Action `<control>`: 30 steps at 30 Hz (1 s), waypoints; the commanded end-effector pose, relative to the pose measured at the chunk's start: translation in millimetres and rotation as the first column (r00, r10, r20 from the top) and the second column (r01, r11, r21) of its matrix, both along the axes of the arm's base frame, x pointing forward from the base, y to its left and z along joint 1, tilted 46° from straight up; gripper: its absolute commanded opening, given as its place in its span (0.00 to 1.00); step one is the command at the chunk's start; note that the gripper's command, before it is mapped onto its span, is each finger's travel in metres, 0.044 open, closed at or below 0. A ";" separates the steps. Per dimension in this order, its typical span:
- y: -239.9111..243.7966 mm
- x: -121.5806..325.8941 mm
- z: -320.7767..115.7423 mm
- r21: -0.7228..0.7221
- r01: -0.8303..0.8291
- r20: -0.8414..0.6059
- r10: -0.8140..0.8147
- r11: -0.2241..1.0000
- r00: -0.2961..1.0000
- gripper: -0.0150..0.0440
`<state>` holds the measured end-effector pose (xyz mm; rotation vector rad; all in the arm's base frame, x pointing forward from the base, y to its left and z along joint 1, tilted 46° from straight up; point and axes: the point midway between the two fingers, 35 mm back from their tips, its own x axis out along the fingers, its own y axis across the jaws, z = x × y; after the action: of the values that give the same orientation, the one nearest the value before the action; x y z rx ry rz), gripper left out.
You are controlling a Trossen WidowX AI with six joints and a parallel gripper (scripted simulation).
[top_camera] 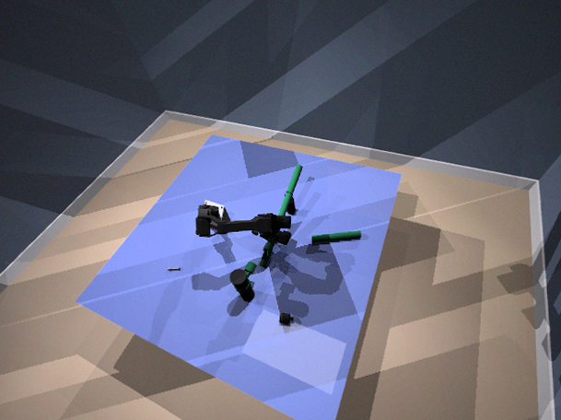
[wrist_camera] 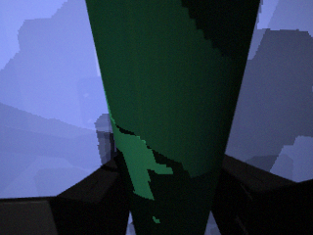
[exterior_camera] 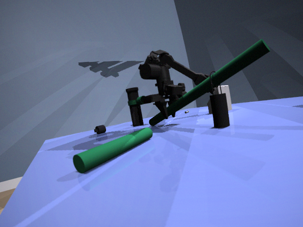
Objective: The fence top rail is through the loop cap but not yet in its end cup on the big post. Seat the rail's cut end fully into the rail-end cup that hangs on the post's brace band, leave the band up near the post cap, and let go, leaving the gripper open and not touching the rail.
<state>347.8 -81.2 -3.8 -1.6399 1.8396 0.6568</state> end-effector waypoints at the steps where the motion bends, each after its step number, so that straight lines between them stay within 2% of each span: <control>1: 2.3 0.5 2.5 -0.003 -0.003 0.002 0.004 1.000 1.000 0.33; 3: 3.6 0.3 3.5 -0.003 -0.004 0.002 0.004 1.000 1.000 0.25; 8: 7.6 -0.8 10.3 -0.037 0.008 -0.008 -0.008 0.999 1.000 0.25; 24: 35.4 -1.1 63.0 -0.274 0.012 -0.027 -0.021 0.962 0.999 0.25; 30: 36.1 -1.6 62.7 -0.274 0.014 -0.029 -0.023 0.962 0.999 0.25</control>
<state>345.5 -44.9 57.2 -1.7833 2.0387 0.4440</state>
